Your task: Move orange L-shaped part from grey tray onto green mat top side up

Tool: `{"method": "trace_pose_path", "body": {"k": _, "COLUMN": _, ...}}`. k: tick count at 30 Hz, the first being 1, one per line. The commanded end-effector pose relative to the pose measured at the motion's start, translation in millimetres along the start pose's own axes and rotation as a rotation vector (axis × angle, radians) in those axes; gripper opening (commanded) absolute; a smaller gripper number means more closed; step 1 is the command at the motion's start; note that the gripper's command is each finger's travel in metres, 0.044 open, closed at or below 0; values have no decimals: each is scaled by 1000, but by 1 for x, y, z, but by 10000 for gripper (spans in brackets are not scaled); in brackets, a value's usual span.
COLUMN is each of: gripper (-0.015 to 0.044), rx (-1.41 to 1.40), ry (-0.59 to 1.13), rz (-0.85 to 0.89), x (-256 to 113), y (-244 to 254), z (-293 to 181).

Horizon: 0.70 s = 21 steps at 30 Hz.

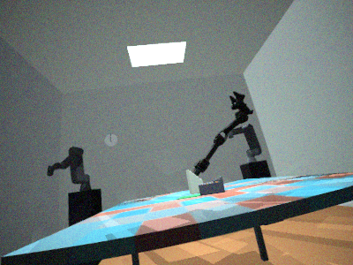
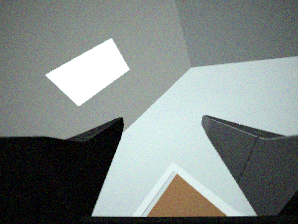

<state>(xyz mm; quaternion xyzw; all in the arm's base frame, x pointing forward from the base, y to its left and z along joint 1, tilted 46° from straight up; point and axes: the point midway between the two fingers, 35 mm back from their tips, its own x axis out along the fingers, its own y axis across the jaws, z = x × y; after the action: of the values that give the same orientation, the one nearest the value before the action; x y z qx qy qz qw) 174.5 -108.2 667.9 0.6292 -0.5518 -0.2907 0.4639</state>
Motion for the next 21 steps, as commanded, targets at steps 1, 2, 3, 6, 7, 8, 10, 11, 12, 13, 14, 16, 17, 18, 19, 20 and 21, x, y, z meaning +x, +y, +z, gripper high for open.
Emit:
{"method": "trace_pose_path", "body": {"k": 1, "gripper": 374, "rx": -14, "ry": 8, "rz": 14, "x": -1, "y": 1, "z": -2}}
{"method": "trace_pose_path", "body": {"k": 2, "gripper": 348, "rx": -55, "ry": 14, "rz": 38, "x": 0, "y": 1, "z": -8}}
{"method": "trace_pose_path", "body": {"k": 3, "gripper": 321, "rx": -120, "ry": 26, "rz": 76, "x": 0, "y": 0, "z": -17}}
{"method": "trace_pose_path", "body": {"k": 6, "gripper": 243, "rx": -442, "ry": 114, "rz": 243, "x": 1, "y": -15, "z": -68}}
{"method": "trace_pose_path", "body": {"k": 7, "gripper": 216, "rx": -571, "ry": 164, "rz": 303, "x": 1, "y": -27, "z": -91}}
{"method": "trace_pose_path", "body": {"k": 8, "gripper": 190, "rx": -633, "ry": 188, "rz": 327, "x": 0, "y": -34, "z": -100}}
{"method": "trace_pose_path", "body": {"k": 10, "gripper": 180, "rx": -758, "ry": 254, "rz": 378, "x": 0, "y": -52, "z": -122}}
{"method": "trace_pose_path", "body": {"k": 11, "gripper": 180, "rx": -828, "ry": 293, "rz": 403, "x": -1, "y": -64, "z": -133}}
{"method": "trace_pose_path", "body": {"k": 12, "gripper": 180, "rx": -898, "ry": 335, "rz": 425, "x": -1, "y": -78, "z": -144}}
{"method": "trace_pose_path", "body": {"k": 13, "gripper": 180, "rx": -968, "ry": 381, "rz": 443, "x": -2, "y": -94, "z": -155}}
{"method": "trace_pose_path", "body": {"k": 14, "gripper": 180, "rx": -1033, "ry": 429, "rz": 457, "x": -2, "y": -110, "z": -164}}
{"method": "trace_pose_path", "body": {"k": 16, "gripper": 180, "rx": -1166, "ry": 537, "rz": 482, "x": -5, "y": -146, "z": -181}}
{"method": "trace_pose_path", "body": {"k": 17, "gripper": 180, "rx": -1227, "ry": 594, "rz": 489, "x": -6, "y": -165, "z": -188}}
{"method": "trace_pose_path", "body": {"k": 18, "gripper": 180, "rx": -1286, "ry": 652, "rz": 494, "x": -7, "y": -184, "z": -193}}
{"method": "trace_pose_path", "body": {"k": 19, "gripper": 180, "rx": -1341, "ry": 712, "rz": 494, "x": -9, "y": -203, "z": -197}}
{"method": "trace_pose_path", "body": {"k": 20, "gripper": 180, "rx": -1393, "ry": 773, "rz": 492, "x": -11, "y": -223, "z": -199}}
{"method": "trace_pose_path", "body": {"k": 21, "gripper": 180, "rx": -1442, "ry": 835, "rz": 486, "x": -13, "y": -243, "z": -201}}
